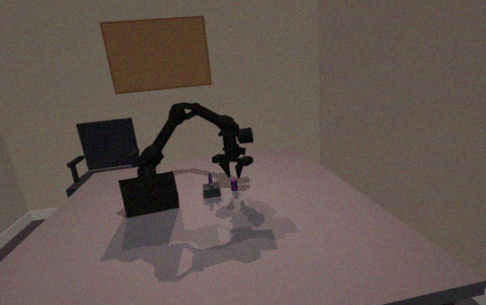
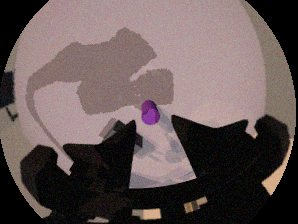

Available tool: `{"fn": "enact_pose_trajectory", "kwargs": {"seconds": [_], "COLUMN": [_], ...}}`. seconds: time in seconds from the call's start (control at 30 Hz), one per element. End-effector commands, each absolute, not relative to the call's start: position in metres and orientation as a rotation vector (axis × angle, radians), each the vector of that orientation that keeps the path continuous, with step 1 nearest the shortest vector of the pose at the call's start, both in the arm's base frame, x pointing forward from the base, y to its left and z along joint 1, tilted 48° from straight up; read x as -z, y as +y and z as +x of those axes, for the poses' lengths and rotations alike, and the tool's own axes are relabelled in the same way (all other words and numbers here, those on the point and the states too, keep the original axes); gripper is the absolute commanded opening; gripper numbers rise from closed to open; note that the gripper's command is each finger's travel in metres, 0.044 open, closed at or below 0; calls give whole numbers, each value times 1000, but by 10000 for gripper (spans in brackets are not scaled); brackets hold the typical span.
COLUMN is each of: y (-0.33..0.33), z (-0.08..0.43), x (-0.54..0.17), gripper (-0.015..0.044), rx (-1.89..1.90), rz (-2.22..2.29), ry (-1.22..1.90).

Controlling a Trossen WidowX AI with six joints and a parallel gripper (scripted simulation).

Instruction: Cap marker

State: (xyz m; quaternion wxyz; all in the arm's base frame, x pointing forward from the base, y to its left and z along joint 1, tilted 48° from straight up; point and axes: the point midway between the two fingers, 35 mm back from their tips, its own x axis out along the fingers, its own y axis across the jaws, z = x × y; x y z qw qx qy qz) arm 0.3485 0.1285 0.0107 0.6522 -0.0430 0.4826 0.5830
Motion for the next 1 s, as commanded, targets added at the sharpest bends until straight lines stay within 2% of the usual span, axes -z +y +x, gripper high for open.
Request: {"fn": "enact_pose_trajectory", "kwargs": {"seconds": [0.0,0.93,0.97], "y": [136,165,164], "z": [346,338,338], "x": [-5,22,22], "gripper": [243,243,217], "rx": [-1328,-1330,-1330], "rz": [-90,-87,-87], "ry": [1100,1099,1099]}}
